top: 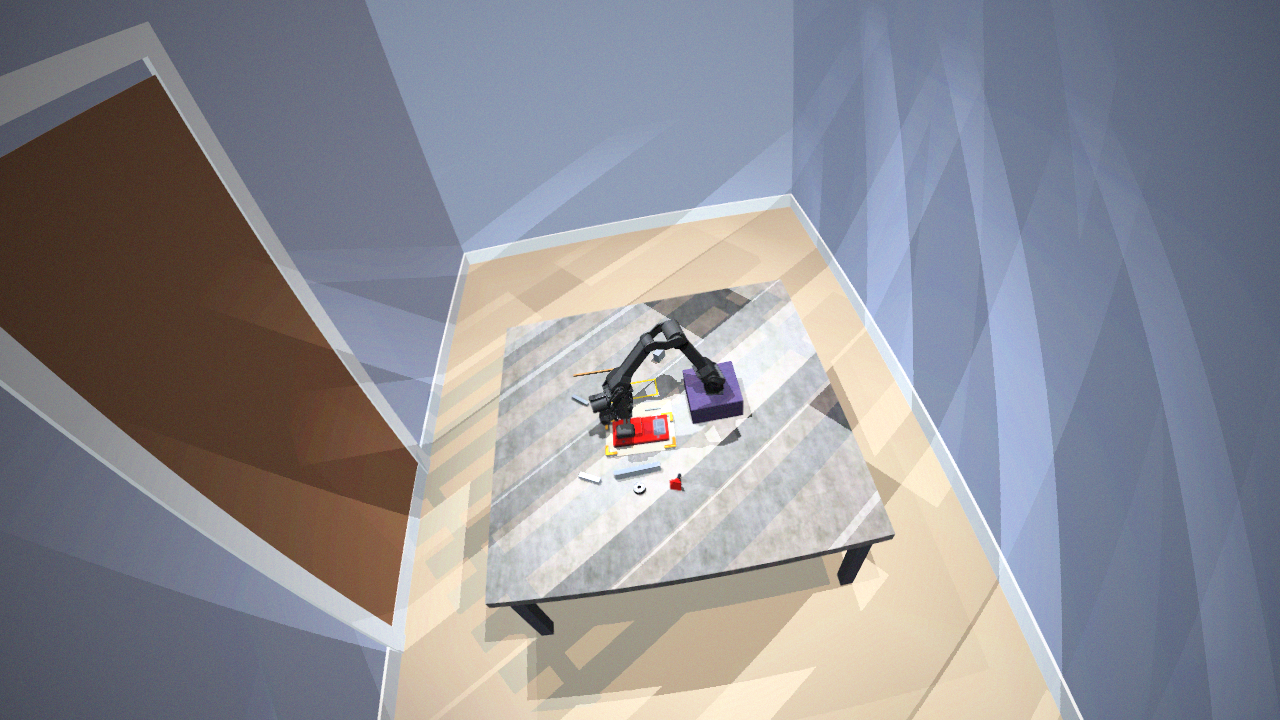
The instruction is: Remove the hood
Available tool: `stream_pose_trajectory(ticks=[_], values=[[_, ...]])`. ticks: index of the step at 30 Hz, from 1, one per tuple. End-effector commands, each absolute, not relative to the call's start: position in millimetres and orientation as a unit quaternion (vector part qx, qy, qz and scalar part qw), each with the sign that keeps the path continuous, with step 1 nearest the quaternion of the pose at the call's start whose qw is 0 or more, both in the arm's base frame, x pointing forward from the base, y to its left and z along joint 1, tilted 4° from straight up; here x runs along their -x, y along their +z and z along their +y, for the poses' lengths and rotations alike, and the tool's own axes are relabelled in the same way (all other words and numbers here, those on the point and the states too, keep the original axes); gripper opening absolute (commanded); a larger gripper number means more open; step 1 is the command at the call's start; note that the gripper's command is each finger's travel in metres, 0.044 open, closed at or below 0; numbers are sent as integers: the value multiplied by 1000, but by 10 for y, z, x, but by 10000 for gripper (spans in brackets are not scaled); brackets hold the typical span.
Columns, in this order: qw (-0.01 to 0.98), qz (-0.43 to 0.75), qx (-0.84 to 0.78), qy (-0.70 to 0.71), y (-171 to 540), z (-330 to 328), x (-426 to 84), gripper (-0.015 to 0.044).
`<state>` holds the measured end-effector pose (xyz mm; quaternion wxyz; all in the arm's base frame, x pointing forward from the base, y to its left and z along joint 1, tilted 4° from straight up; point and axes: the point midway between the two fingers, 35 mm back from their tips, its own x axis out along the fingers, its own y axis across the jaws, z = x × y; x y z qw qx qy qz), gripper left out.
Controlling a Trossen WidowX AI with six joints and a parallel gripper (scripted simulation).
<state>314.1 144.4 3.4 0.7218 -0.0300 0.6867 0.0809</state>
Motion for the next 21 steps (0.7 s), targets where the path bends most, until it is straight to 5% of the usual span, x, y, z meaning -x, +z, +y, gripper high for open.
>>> stream_pose_trajectory(ticks=[1,3,21], values=[[722,687,30,81,66,1439,-3139,39],[722,687,30,81,79,1439,-3139,0],[722,687,30,81,198,1431,-3136,0]])
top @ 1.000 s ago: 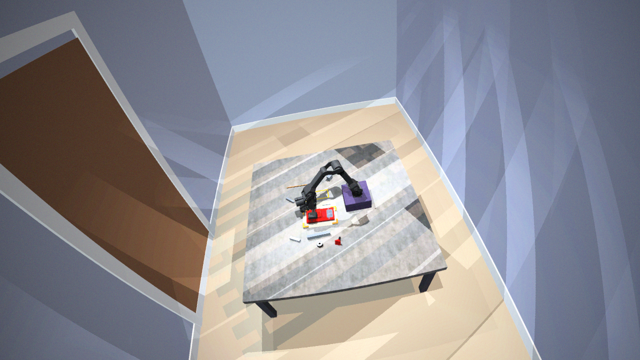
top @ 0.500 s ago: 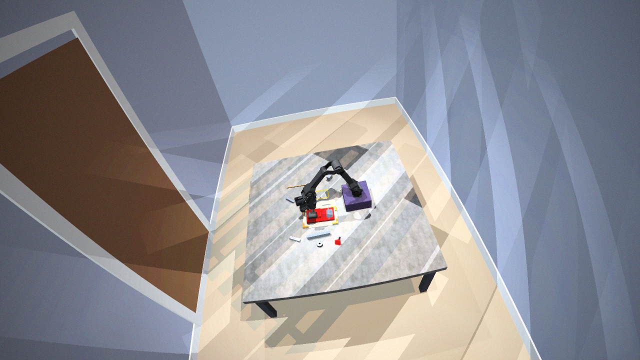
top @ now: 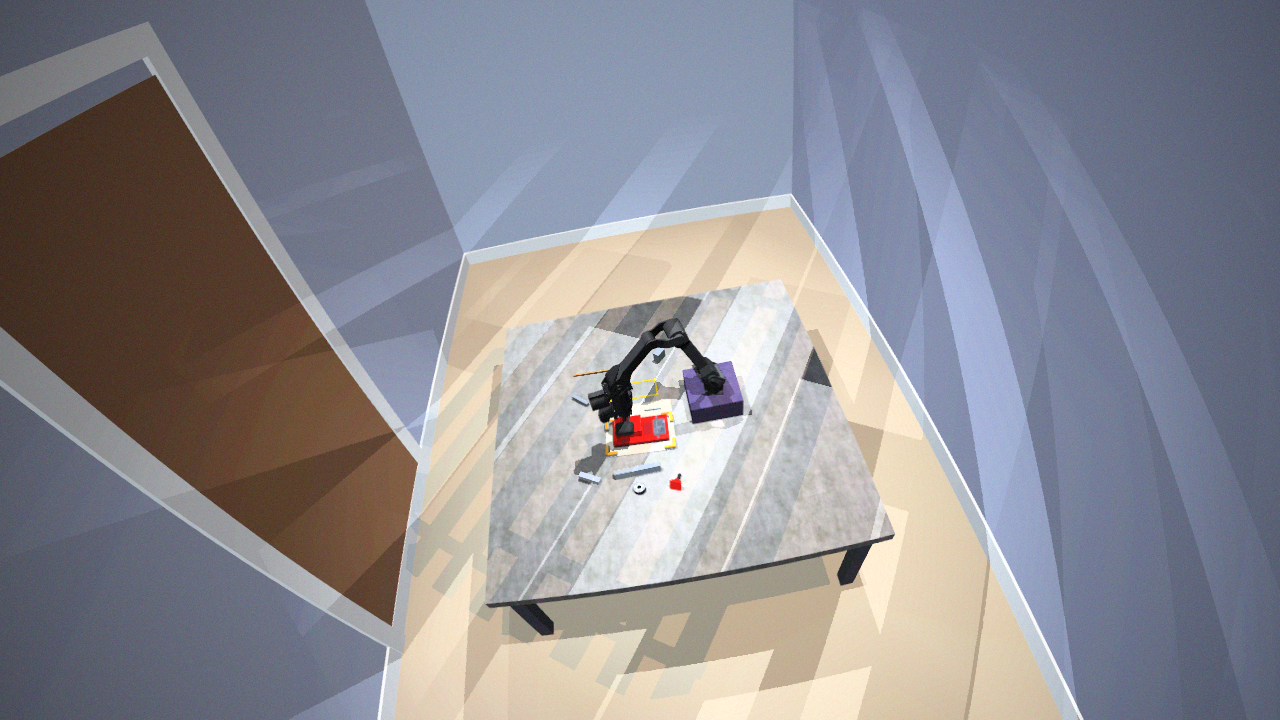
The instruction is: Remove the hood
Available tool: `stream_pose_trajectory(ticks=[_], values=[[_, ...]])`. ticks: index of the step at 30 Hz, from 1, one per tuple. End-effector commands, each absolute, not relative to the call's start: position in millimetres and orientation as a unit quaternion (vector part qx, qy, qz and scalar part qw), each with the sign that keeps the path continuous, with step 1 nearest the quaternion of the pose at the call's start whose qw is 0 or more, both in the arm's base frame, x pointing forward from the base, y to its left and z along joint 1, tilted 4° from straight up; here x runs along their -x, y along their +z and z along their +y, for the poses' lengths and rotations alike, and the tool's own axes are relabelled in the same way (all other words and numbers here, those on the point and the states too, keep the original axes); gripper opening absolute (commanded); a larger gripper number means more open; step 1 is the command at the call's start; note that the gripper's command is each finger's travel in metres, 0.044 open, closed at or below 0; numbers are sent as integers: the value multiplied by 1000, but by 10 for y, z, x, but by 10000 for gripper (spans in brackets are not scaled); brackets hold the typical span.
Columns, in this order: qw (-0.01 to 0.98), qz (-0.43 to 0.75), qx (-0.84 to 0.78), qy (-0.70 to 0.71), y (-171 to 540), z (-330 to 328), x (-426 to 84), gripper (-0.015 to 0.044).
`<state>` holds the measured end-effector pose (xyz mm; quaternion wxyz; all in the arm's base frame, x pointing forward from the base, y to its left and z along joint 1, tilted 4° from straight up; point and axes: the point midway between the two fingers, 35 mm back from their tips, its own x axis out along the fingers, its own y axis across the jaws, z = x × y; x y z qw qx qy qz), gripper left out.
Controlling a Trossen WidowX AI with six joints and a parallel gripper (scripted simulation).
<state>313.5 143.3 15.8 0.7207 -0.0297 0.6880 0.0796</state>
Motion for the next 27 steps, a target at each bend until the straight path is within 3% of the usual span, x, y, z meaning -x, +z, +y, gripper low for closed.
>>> stream_pose_trajectory(ticks=[1,18,27], values=[[722,687,30,81,205,1430,-3136,0],[722,687,30,81,324,1421,-3131,0],[722,687,30,81,716,1392,-3117,0]])
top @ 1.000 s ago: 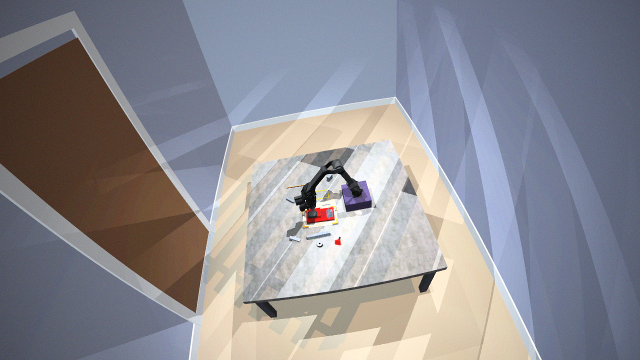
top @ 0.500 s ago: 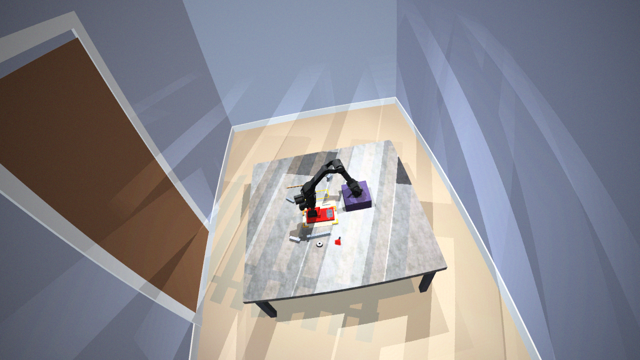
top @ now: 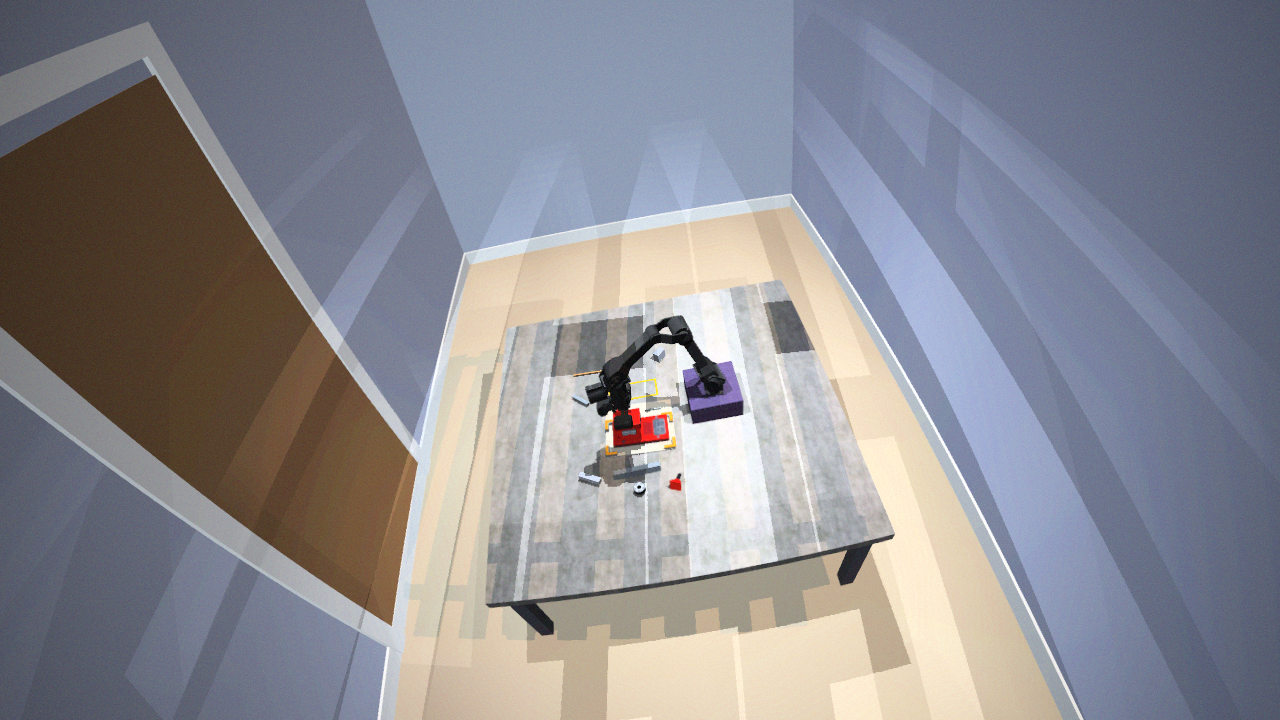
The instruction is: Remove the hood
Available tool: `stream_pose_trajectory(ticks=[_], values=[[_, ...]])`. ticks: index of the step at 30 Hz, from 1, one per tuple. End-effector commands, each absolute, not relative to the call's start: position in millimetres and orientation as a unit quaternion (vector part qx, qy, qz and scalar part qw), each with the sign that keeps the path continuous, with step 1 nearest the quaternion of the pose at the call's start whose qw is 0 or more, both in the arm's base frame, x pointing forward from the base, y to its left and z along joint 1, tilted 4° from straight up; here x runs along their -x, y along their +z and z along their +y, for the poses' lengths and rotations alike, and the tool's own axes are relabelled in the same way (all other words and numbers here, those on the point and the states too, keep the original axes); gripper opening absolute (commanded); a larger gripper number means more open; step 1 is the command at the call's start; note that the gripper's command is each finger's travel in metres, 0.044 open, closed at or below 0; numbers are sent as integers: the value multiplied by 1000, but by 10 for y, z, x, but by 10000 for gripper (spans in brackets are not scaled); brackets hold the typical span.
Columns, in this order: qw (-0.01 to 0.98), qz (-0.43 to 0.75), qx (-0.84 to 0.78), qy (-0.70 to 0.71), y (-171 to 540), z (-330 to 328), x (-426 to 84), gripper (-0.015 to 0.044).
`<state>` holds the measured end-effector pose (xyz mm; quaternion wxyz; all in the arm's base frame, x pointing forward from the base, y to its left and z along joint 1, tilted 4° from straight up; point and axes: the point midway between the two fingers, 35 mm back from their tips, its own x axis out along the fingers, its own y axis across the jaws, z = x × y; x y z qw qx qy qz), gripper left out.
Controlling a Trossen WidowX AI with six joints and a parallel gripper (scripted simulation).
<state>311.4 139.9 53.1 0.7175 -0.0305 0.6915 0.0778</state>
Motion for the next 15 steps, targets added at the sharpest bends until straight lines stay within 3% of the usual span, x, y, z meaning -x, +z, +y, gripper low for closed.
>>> stream_pose_trajectory(ticks=[1,15], values=[[722,687,30,81,743,1389,-3114,0],[722,687,32,77,656,992,-3258,0]])
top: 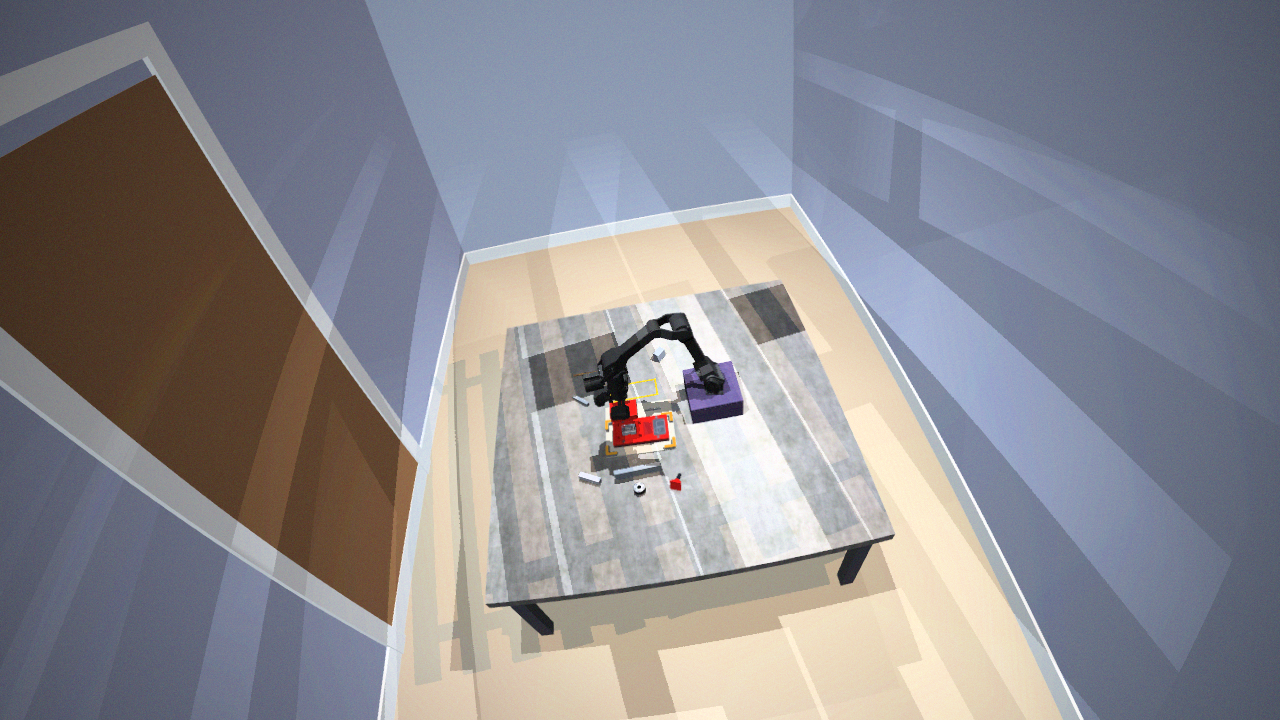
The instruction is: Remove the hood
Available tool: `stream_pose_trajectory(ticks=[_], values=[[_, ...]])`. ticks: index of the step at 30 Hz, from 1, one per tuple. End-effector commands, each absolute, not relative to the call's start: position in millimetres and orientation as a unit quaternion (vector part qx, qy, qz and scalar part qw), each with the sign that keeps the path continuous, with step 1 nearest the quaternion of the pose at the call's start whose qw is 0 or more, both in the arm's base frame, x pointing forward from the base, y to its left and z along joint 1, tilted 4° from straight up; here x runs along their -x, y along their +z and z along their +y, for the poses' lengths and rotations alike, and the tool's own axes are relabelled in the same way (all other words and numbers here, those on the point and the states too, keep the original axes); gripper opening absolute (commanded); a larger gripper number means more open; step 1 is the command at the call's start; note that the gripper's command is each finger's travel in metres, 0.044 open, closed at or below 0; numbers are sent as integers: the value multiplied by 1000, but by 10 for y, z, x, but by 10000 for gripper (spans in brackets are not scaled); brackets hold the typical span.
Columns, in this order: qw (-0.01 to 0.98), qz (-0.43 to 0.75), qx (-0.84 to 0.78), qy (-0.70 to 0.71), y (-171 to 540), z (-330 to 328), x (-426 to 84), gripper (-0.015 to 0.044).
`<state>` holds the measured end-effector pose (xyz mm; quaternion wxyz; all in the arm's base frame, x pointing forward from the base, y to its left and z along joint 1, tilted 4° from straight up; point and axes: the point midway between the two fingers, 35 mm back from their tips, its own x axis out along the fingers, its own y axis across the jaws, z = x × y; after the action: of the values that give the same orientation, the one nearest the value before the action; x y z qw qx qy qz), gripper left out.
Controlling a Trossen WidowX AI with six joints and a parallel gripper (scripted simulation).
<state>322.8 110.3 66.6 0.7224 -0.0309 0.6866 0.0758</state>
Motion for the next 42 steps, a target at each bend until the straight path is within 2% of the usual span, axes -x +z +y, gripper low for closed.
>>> stream_pose_trajectory(ticks=[1,42], values=[[722,687,32,77,655,953,-3268,0],[722,687,38,73,617,-674,-3263,0]])
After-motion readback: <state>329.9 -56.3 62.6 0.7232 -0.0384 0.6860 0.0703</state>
